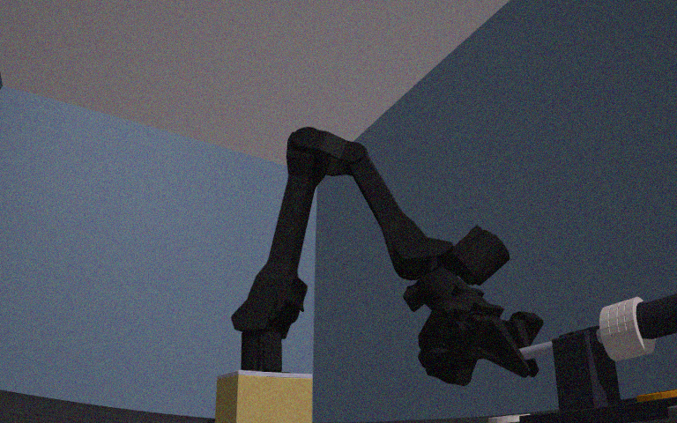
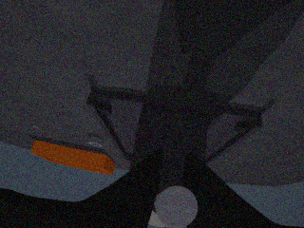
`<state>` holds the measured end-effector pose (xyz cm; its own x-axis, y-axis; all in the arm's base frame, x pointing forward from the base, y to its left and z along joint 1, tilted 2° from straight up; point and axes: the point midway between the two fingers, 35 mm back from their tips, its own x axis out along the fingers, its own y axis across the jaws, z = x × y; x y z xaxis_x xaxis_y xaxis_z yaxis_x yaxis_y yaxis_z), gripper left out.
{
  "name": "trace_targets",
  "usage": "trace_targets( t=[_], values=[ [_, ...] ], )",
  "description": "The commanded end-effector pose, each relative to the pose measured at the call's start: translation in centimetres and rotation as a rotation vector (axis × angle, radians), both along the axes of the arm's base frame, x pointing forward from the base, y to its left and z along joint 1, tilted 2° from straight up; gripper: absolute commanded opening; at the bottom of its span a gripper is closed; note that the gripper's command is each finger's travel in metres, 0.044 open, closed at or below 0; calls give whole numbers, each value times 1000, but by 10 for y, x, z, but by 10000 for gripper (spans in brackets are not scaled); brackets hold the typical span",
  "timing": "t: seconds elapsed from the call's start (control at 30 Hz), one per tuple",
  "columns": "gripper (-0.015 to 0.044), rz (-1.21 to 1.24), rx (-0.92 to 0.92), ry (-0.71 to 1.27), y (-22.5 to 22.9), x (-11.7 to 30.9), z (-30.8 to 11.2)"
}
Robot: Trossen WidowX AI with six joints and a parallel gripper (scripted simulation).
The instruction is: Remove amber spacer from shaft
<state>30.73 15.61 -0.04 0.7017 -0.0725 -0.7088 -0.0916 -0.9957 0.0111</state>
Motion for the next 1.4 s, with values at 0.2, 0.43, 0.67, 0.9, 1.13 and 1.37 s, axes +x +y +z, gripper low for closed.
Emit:
trace_targets(
  t=[0.2, 0.43, 0.67, 0.9, 1.13, 1.37],
  values=[
    [0, -1, 0, -4, -1, 5, 1],
    [0, -1, 0, -4, -1, 8, 1],
    [0, -1, -1, -4, -1, 10, 1],
    [0, -1, -1, -4, -2, 13, 1],
    [0, -1, -1, -5, -2, 16, 1],
    [0, -1, -1, -5, -2, 18, 1]
  ],
)
